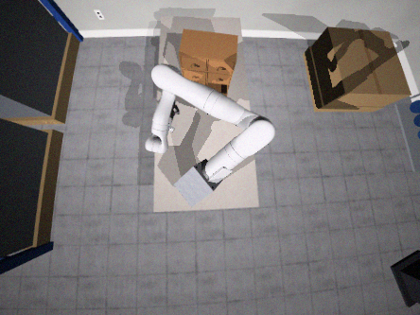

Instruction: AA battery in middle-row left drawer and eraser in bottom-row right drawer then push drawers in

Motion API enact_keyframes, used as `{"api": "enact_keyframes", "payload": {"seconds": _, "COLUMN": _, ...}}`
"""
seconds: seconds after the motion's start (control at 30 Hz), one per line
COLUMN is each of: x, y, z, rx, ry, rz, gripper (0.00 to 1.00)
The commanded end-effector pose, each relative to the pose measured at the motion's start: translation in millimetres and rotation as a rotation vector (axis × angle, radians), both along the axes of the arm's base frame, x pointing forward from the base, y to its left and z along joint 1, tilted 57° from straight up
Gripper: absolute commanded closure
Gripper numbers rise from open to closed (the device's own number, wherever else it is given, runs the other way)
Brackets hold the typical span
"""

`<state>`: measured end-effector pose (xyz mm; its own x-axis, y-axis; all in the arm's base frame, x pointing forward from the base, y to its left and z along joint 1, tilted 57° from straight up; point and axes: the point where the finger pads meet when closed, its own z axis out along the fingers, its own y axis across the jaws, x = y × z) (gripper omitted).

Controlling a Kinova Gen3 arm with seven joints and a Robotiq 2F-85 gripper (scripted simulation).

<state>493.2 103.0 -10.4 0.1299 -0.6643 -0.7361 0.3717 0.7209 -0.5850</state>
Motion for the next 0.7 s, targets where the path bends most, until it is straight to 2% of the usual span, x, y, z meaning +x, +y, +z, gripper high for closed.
{"api": "enact_keyframes", "payload": {"seconds": 0.0, "x": -1.7, "y": -0.4, "z": -3.5, "rx": -0.01, "ry": -0.005, "rz": 0.01, "gripper": 0.81}}
{"api": "enact_keyframes", "payload": {"seconds": 0.67, "x": -1.9, "y": -0.5, "z": -3.9, "rx": -0.022, "ry": -0.029, "rz": 0.029, "gripper": 0.81}}
